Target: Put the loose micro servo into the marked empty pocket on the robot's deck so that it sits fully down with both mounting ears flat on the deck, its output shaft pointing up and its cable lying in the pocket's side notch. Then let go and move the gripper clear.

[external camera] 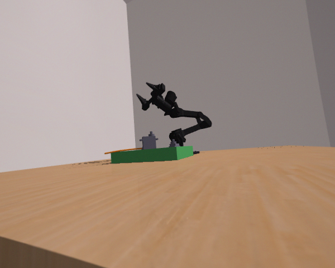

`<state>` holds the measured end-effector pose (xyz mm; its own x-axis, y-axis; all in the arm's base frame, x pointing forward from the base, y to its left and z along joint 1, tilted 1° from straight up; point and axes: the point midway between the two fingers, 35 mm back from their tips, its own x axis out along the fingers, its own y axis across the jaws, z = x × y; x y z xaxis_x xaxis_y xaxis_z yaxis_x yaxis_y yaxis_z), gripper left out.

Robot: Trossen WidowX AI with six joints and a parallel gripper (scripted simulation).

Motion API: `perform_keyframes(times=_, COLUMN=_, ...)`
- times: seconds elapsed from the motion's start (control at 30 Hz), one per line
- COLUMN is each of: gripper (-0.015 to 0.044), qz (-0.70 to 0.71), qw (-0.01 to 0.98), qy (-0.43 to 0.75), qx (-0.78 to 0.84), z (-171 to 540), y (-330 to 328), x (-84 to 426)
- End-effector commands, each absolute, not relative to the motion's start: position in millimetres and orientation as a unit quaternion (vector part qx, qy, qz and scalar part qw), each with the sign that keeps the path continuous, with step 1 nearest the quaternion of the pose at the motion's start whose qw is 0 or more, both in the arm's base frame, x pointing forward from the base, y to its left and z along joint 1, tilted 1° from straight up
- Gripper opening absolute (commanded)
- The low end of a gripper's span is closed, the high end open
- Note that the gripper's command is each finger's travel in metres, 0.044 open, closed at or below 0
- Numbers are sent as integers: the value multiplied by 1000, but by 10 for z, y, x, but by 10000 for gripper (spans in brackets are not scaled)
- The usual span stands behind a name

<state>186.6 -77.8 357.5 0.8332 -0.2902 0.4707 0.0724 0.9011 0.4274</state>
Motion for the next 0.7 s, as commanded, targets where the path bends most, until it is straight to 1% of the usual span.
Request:
perform_keyframes(times=0.0, gripper=440, qz=-112, qw=950, qy=-236, qx=172, z=3535, y=-803, x=1984)
perform_keyframes(times=0.67, gripper=440, qz=-133, qw=990, qy=-36, qx=-9, z=3282, y=-835, x=2516)
